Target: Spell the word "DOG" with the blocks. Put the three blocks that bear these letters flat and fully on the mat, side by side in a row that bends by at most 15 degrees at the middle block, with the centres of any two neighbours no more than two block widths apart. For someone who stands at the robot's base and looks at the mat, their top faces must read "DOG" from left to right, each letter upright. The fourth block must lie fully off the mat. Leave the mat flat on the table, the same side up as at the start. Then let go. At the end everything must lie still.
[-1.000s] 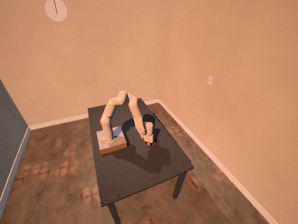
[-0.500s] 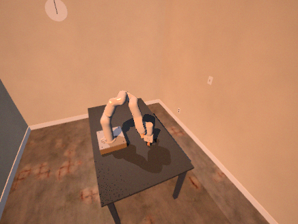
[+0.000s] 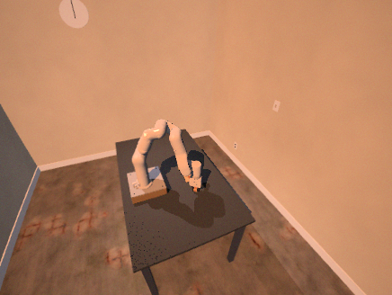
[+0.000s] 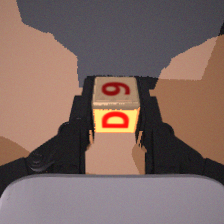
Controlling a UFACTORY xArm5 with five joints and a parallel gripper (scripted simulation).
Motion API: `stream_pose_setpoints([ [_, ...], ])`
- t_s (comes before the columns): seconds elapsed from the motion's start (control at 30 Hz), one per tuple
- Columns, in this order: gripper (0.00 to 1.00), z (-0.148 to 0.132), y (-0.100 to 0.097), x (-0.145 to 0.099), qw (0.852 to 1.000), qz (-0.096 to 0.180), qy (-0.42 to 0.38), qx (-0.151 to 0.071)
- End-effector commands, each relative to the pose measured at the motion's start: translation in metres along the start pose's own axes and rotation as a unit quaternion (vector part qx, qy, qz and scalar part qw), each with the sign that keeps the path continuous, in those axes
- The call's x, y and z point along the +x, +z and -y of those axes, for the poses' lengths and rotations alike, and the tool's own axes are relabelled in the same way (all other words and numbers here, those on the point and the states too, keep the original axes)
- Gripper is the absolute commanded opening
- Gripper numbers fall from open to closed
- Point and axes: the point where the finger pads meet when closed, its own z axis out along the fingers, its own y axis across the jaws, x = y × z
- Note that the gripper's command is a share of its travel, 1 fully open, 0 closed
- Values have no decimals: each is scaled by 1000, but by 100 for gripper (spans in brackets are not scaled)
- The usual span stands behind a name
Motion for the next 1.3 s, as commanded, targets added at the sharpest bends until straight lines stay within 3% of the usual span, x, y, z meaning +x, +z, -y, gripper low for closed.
stream_pose_setpoints([
  [0.0,27,-1,-1,0,1000,-1,0,-2],
  [0.2,27,-1,-21,0,1000,-1,0,-2],
  [0.5,27,-1,-84,1,1000,-1,0,-2],
  [0.73,27,-1,-100,1,1000,-1,0,-2],
  [1.27,27,0,-100,3,1000,-1,8,-2],
])
